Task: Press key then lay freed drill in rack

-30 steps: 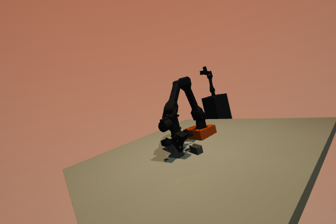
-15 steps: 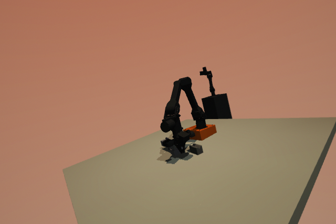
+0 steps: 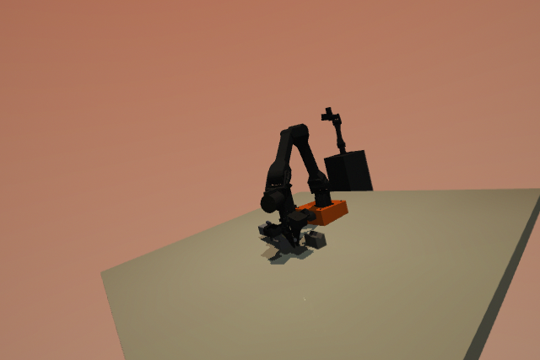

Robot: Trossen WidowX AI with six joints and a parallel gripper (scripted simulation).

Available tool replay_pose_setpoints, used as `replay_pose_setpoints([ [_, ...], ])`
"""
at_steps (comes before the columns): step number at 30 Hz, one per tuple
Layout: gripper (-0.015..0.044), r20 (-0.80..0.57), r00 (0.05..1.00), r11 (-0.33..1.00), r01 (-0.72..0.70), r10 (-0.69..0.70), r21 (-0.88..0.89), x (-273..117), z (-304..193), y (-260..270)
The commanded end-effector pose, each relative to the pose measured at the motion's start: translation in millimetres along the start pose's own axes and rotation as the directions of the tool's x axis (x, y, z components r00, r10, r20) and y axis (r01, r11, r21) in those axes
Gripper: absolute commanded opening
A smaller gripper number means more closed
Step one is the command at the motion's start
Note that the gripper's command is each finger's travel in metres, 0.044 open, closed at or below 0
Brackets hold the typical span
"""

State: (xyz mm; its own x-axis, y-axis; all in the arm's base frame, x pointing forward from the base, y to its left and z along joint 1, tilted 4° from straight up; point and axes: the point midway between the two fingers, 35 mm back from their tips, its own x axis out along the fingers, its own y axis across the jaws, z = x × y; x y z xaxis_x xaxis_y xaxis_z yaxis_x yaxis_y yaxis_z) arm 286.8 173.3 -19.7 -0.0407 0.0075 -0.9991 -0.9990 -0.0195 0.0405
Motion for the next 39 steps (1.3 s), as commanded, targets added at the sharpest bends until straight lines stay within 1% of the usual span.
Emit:
replay_pose_setpoints([
  [1,0.0131,-0.002,1.000,1.000,0.000,0.000,0.000,0,-1,0],
  [13,0.0440,0.002,1.000,1.000,0.003,-0.003,0.004,1,-5,-1],
  [39,0.0440,0.001,1.000,1.000,0.003,-0.003,0.004,6,-17,-1],
])
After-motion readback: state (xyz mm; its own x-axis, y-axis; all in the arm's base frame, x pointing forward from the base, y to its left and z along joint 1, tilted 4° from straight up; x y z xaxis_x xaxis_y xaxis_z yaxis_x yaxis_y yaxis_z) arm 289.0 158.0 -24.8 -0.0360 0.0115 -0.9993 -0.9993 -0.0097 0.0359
